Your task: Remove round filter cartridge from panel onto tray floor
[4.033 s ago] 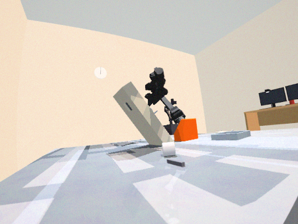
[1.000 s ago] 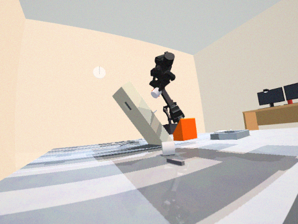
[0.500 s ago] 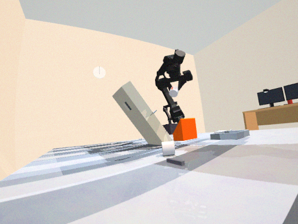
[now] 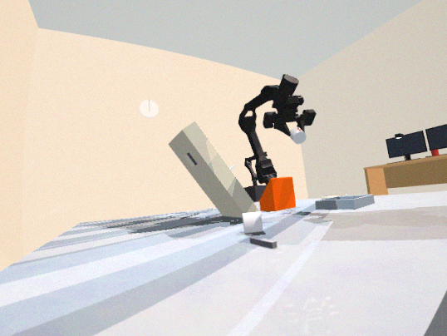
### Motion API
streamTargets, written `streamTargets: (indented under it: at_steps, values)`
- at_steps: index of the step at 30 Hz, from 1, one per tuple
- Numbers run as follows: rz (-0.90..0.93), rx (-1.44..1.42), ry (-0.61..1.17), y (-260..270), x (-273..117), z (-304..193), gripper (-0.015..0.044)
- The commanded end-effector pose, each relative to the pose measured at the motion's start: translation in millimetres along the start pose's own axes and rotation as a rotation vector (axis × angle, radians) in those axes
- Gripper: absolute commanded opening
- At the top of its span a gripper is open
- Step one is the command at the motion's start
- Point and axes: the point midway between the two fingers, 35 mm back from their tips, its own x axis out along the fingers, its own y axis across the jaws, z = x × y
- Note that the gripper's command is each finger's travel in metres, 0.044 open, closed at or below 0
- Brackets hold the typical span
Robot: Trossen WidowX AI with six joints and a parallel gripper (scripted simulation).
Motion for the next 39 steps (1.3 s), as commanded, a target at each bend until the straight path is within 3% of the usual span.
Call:
streamTargets:
  at_steps: [1,12,26,39]
  values:
    - [0.018,-0.034,-0.008,5.2,1.6,0.8,0.0]
    - [0.123,-0.203,-0.017,68.0,32.5,-23.6,0.0]
    - [0.29,-0.489,-0.012,146.6,78.2,-91.4,0.0]
    - [0.354,-0.602,-0.004,168.0,105.6,-130.0,0.0]
